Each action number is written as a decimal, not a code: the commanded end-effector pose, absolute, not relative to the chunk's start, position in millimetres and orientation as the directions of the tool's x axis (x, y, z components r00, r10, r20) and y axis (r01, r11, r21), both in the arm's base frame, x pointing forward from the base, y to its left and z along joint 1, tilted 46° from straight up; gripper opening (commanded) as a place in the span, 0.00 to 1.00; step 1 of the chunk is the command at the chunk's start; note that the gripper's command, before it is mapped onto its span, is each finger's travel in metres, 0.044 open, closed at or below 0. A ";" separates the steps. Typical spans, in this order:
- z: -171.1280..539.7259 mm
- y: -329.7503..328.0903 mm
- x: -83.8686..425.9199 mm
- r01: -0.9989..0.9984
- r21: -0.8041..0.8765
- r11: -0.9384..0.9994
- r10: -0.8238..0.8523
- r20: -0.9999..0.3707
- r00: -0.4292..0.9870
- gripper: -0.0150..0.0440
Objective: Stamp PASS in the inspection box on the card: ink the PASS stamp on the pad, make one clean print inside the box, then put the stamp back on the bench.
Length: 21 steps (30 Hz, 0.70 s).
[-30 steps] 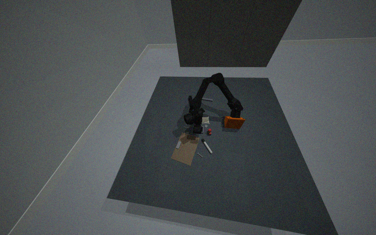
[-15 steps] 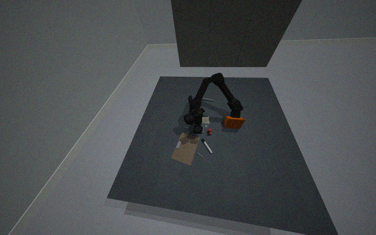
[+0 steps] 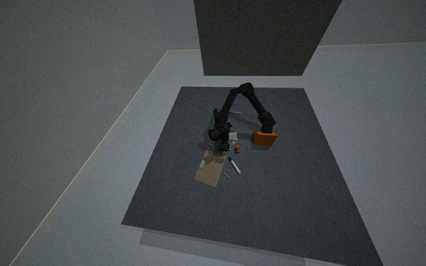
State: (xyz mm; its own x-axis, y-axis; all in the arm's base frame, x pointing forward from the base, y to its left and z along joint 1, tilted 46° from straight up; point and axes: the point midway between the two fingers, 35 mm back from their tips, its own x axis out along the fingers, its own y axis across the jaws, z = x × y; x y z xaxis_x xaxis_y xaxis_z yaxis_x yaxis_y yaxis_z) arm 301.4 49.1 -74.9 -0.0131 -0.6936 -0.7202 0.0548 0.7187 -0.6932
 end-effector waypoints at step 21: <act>-66.7 56.5 302.4 0.054 -0.695 0.717 -0.695 -0.719 -0.012 0.25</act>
State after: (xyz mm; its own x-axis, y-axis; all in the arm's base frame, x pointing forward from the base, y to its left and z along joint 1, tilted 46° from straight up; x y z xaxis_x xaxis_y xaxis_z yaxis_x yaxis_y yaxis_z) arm 302.0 53.3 -68.1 -0.0141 -0.6986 -0.7154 0.0484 0.7141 -0.6983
